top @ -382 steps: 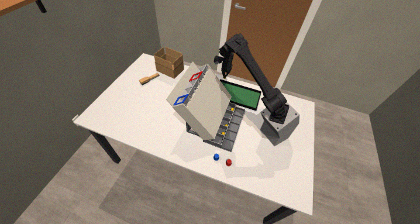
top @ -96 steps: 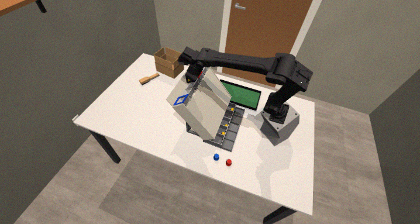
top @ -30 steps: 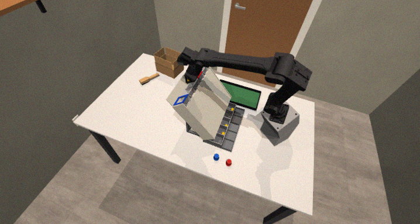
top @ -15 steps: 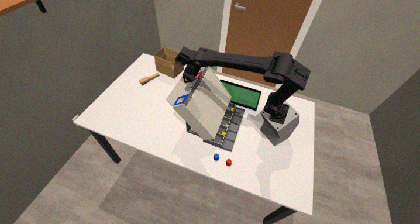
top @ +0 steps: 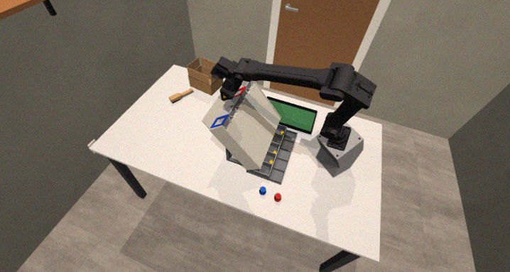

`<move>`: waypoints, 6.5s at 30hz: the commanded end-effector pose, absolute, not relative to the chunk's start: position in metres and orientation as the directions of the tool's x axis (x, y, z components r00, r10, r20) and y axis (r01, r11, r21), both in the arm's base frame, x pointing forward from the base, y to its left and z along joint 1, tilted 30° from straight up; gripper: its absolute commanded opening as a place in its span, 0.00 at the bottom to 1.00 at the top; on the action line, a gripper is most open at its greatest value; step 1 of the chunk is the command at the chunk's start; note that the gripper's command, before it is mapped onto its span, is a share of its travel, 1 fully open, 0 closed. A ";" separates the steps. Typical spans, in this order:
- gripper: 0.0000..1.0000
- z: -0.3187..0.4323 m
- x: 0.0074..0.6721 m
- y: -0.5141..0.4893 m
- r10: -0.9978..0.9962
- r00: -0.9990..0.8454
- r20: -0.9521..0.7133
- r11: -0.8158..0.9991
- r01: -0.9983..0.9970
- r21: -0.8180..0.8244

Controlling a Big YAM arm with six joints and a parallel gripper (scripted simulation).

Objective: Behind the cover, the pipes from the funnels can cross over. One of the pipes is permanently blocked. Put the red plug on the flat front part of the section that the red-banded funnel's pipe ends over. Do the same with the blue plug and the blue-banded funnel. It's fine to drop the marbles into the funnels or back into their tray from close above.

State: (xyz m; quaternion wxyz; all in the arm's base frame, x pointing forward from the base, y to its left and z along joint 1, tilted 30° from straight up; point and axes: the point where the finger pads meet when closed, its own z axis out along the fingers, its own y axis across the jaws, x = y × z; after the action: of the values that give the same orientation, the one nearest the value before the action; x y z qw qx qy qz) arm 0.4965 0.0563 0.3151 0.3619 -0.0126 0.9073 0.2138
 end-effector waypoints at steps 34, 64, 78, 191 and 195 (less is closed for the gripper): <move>0.00 0.280 0.504 0.075 0.127 -0.727 -0.675 0.906 -0.192 0.377; 0.59 0.290 0.500 0.065 0.134 -0.711 -0.690 0.910 -0.188 0.371; 0.59 0.290 0.500 0.065 0.134 -0.711 -0.690 0.910 -0.188 0.371; 0.59 0.317 0.494 0.055 0.121 -0.737 -0.664 0.903 -0.196 0.382; 0.59 0.317 0.494 0.055 0.122 -0.733 -0.669 0.904 -0.197 0.380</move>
State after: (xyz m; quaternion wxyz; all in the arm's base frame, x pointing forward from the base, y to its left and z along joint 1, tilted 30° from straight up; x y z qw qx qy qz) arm 0.4853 0.0626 0.3035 0.3462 -0.0215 0.9108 0.2240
